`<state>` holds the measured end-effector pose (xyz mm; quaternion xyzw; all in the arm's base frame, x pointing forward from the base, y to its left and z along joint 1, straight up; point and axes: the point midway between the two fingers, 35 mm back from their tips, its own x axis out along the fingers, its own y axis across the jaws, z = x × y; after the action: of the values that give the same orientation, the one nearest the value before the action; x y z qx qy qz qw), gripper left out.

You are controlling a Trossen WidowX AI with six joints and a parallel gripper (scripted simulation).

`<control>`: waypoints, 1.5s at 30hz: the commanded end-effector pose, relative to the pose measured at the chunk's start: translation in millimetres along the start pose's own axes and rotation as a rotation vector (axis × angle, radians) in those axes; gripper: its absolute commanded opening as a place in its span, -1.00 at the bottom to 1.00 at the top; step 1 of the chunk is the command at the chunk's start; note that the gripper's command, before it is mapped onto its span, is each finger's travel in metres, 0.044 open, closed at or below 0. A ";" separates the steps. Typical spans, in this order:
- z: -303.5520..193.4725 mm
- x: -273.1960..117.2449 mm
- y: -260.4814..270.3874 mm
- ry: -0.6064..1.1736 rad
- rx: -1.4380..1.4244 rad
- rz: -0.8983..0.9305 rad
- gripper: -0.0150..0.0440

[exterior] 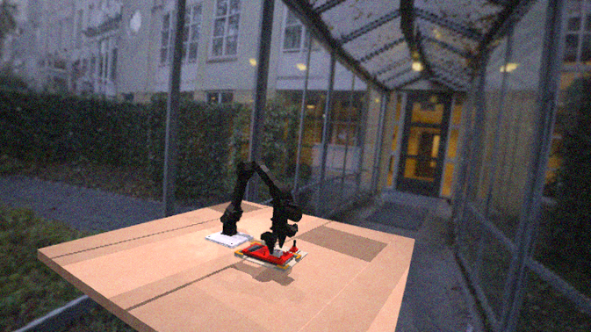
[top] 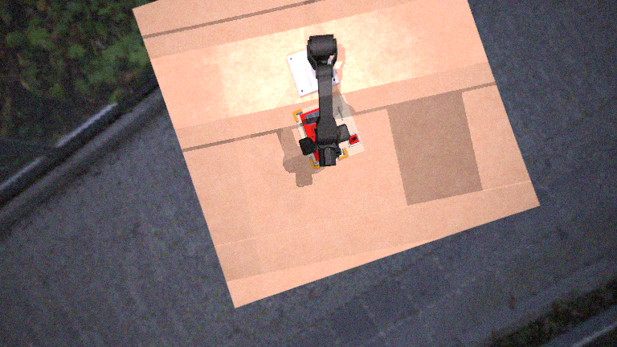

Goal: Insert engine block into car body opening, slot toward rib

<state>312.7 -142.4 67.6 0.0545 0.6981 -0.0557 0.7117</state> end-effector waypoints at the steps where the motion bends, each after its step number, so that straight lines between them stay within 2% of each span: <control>1: 0.1 -0.1 -0.2 0.000 0.000 -0.001 1.00; 17: 0.1 -13.4 0.6 0.000 0.004 -0.001 1.00; 34: 0.1 -13.4 0.6 0.000 0.004 -0.001 -0.49; 45: 0.1 -13.4 0.6 0.000 0.004 -0.001 -0.49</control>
<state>313.1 -142.0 80.7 0.0537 0.6973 -0.0554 0.7126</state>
